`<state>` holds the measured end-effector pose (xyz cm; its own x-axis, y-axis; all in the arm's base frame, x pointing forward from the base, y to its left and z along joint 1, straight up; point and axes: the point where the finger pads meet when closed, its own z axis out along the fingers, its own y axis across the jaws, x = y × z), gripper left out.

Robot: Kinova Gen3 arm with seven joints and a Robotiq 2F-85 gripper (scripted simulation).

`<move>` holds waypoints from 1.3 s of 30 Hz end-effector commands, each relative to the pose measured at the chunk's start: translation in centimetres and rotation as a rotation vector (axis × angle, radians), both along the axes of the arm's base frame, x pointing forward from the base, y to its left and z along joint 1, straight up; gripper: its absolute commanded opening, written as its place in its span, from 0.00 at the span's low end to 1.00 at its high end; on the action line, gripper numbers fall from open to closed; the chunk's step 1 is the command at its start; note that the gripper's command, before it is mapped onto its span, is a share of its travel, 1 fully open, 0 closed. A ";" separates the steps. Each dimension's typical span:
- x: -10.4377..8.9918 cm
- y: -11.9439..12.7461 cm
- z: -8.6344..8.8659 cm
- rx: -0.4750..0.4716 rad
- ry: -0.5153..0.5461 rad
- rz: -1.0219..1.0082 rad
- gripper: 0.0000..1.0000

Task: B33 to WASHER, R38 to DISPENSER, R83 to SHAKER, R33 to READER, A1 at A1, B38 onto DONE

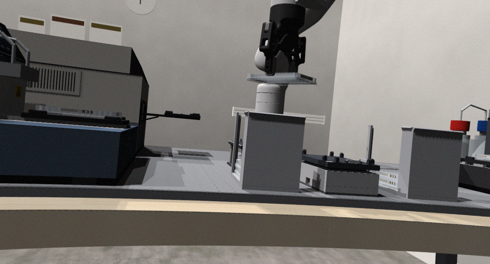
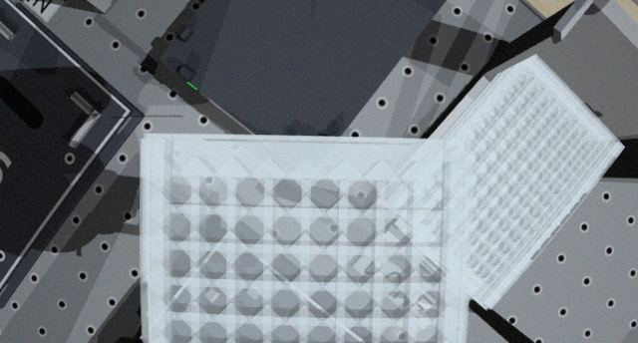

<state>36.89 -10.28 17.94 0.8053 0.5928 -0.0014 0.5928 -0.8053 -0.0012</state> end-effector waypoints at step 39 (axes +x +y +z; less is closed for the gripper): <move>-6.1 -4.4 0.0 0.001 -0.003 0.422 0.94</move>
<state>30.81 -14.63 17.95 0.5127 0.8586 -0.0003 0.8586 -0.5127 -0.0007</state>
